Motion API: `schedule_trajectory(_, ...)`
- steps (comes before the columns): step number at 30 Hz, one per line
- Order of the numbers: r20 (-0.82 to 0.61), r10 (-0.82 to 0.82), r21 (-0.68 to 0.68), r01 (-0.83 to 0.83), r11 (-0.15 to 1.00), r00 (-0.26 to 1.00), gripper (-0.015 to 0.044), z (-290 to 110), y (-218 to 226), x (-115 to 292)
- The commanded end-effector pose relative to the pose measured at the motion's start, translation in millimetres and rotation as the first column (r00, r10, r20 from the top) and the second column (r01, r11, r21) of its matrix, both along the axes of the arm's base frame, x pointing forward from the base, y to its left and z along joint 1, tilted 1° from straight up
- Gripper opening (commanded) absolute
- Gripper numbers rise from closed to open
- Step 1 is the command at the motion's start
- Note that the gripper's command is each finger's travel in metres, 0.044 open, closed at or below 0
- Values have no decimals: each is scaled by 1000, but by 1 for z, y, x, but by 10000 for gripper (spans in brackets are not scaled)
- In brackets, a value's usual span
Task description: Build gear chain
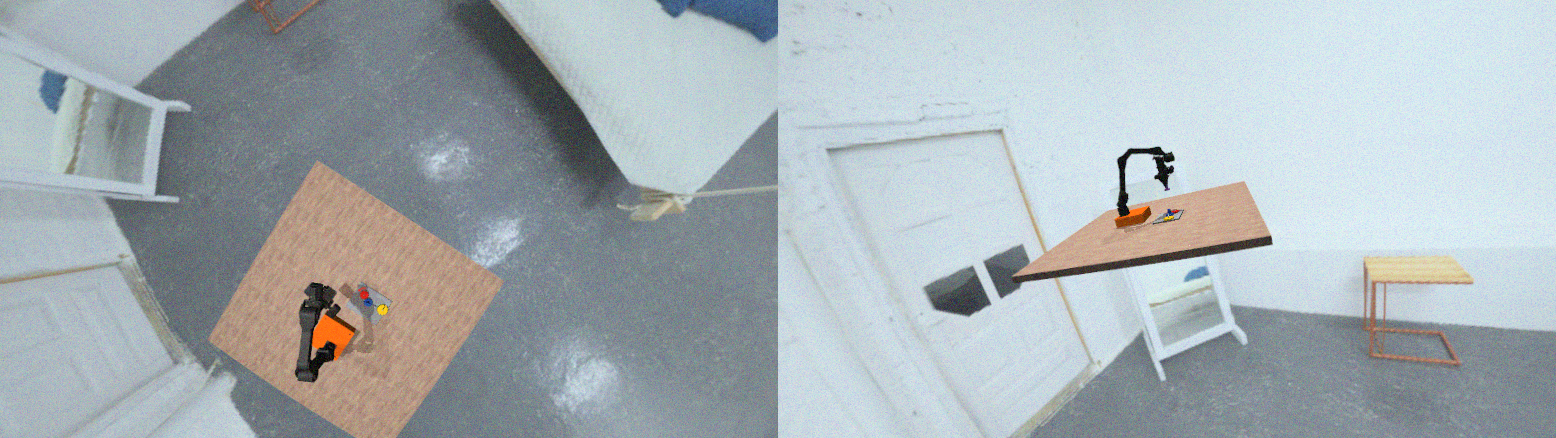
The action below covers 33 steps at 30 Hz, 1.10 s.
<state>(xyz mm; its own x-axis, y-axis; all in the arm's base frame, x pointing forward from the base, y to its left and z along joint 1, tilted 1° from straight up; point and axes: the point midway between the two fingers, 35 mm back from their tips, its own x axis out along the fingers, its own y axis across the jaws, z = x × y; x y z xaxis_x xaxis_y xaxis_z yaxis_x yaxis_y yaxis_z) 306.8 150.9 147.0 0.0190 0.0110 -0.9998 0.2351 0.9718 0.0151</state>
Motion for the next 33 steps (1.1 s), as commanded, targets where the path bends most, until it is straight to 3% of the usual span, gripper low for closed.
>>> schedule_trajectory(1,0,1,2,-1,1000,1000,0,6,-1,-1)
schedule_trajectory(33,-6,-14,-11,14,1000,1000,0,-20,-74,26)
